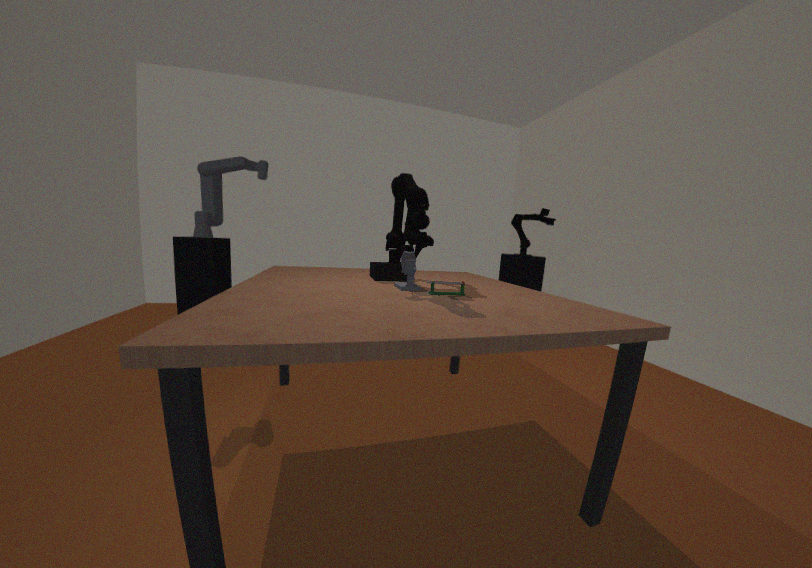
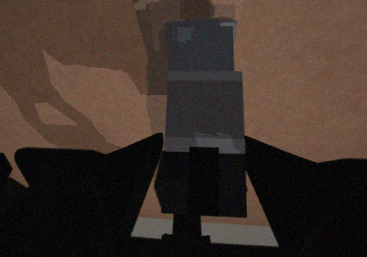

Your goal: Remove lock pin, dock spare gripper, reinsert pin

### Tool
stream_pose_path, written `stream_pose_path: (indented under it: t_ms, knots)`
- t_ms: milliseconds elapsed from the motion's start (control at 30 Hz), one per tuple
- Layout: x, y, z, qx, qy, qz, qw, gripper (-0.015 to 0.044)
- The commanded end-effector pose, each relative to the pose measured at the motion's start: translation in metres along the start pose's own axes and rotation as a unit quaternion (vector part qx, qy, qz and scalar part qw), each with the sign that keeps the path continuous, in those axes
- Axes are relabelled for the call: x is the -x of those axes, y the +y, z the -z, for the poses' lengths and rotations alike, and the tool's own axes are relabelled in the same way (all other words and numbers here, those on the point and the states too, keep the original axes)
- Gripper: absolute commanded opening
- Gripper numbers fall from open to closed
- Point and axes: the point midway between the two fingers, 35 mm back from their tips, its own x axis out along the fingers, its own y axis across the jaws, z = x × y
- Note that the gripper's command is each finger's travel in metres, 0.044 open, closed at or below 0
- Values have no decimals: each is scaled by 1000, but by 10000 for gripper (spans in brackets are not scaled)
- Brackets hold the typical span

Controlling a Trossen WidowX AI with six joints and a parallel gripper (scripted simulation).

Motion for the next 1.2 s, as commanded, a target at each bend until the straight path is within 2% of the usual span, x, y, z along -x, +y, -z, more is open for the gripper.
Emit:
stream_pose_path:
  t_ms: [0,33,1167]
  knots:
    - [0,0,0,0,-1,0,1000,420]
    - [0,0,0,0,-1,0,1000,440]
    - [35,-1,53,0,0,1,1000,440]
